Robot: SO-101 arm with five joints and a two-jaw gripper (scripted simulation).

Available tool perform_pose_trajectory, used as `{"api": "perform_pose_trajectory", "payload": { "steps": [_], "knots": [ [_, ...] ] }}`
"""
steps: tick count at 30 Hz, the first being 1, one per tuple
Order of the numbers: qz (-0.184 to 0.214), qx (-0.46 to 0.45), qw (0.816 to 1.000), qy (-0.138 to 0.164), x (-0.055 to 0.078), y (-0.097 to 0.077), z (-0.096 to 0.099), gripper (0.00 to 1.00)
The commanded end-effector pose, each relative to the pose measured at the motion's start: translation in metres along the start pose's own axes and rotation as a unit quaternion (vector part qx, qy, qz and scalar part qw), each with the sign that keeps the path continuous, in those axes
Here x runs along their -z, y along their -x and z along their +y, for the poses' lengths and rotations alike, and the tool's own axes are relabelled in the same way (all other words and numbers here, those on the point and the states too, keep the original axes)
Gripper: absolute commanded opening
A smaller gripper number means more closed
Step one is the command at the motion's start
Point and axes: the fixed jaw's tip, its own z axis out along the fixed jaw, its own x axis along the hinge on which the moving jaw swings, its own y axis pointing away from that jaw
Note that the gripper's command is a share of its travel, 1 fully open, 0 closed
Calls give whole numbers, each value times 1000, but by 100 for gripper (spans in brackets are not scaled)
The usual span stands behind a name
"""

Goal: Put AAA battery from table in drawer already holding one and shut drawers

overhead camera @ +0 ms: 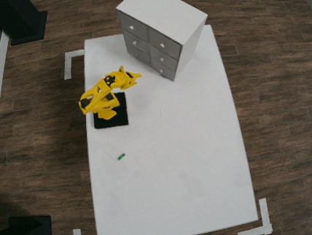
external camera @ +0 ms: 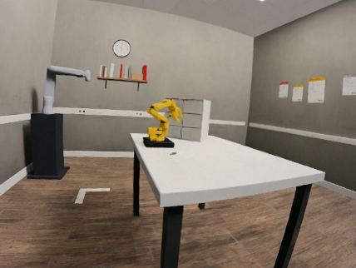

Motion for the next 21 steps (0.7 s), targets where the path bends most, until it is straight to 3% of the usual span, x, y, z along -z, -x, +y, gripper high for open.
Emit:
{"api": "perform_pose_trajectory", "payload": {
  "steps": [1,21],
  "knots": [
    [4,-43,999,-8,3,-1,-2,21],
    [6,-252,968,-9,3,0,-3,21]
  ]
}}
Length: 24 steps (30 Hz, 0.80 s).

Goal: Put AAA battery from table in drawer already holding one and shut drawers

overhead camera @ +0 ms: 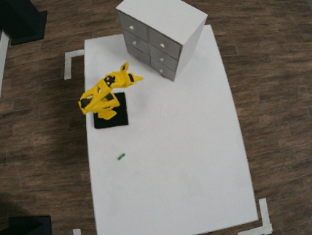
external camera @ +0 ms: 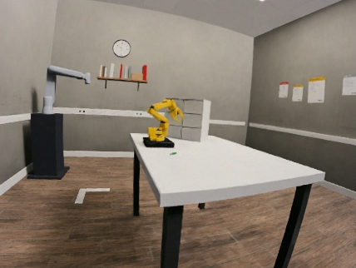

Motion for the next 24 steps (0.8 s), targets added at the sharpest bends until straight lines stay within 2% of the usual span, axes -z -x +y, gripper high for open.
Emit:
{"api": "perform_pose_trajectory", "payload": {
  "steps": [1,13,15,24],
  "knots": [
    [0,-48,999,-9,3,0,-3,21],
    [1,-196,980,-11,3,0,-4,21],
    [1,-196,980,-11,3,0,-4,21],
    [2,-305,952,-12,3,1,-5,21]
  ]
}}
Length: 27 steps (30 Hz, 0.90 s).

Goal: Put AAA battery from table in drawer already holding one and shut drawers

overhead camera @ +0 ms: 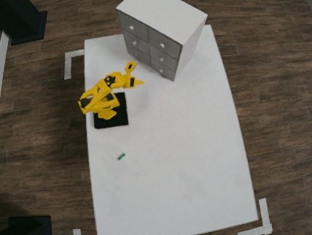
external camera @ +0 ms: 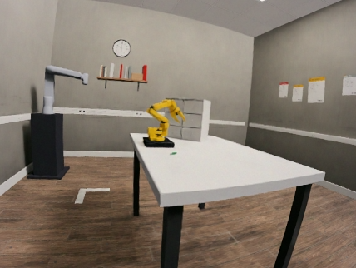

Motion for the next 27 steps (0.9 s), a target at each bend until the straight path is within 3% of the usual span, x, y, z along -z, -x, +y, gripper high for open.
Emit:
{"api": "perform_pose_trajectory", "payload": {
  "steps": [1,12,27],
  "knots": [
    [-5,-55,998,-8,3,1,-3,21],
    [-4,-167,986,-10,3,2,-4,21],
    [-5,-324,946,-12,3,3,-7,21]
  ]
}}
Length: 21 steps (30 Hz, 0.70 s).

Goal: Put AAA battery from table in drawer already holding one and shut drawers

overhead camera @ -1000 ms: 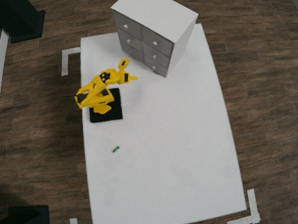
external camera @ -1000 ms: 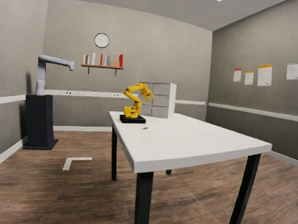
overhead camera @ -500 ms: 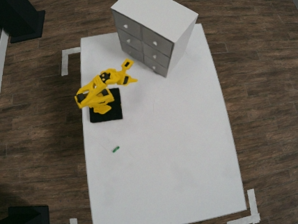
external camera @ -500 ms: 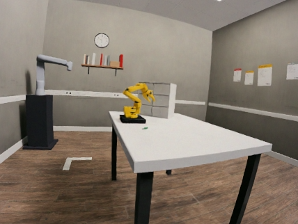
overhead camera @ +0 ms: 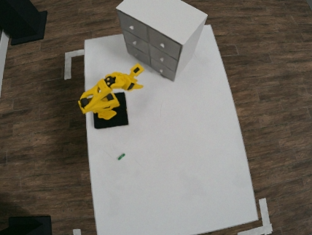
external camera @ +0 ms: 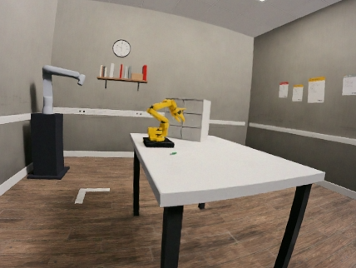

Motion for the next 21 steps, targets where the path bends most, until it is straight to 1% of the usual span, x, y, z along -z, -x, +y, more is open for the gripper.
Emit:
{"api": "perform_pose_trajectory", "payload": {
  "steps": [1,4,21],
  "knots": [
    [-9,-48,999,-5,3,3,-2,21],
    [-9,-82,997,-5,3,3,-3,21],
    [-9,-82,997,-5,3,3,-3,21]
  ]
}}
